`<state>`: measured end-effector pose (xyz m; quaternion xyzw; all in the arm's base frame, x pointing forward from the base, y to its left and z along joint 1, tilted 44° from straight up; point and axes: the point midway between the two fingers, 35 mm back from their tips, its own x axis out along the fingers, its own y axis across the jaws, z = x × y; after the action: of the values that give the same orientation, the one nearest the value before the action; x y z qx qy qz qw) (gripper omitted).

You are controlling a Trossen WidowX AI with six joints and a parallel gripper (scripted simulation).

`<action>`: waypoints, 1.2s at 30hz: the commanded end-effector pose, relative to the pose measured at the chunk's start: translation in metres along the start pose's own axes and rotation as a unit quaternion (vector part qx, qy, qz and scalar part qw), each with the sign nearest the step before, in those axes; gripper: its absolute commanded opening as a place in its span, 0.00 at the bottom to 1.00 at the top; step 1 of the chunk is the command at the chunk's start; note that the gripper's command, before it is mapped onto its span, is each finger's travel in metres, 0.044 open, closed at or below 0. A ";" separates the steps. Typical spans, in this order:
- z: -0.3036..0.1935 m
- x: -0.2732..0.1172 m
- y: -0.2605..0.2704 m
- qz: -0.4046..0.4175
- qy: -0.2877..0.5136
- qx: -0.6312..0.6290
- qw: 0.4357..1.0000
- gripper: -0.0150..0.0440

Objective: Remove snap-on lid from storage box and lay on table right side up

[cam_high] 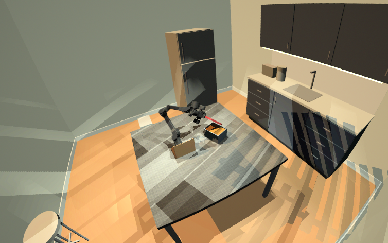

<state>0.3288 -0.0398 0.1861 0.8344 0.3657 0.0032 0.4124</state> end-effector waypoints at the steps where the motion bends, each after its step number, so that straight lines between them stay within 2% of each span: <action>1: -0.008 -0.001 -0.001 0.001 -0.003 0.002 1.000 0.25; 36: -0.078 -0.008 -0.007 0.000 -0.003 0.003 1.000 0.25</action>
<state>0.2978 0.0077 0.2300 0.8349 0.3675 0.0019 0.4097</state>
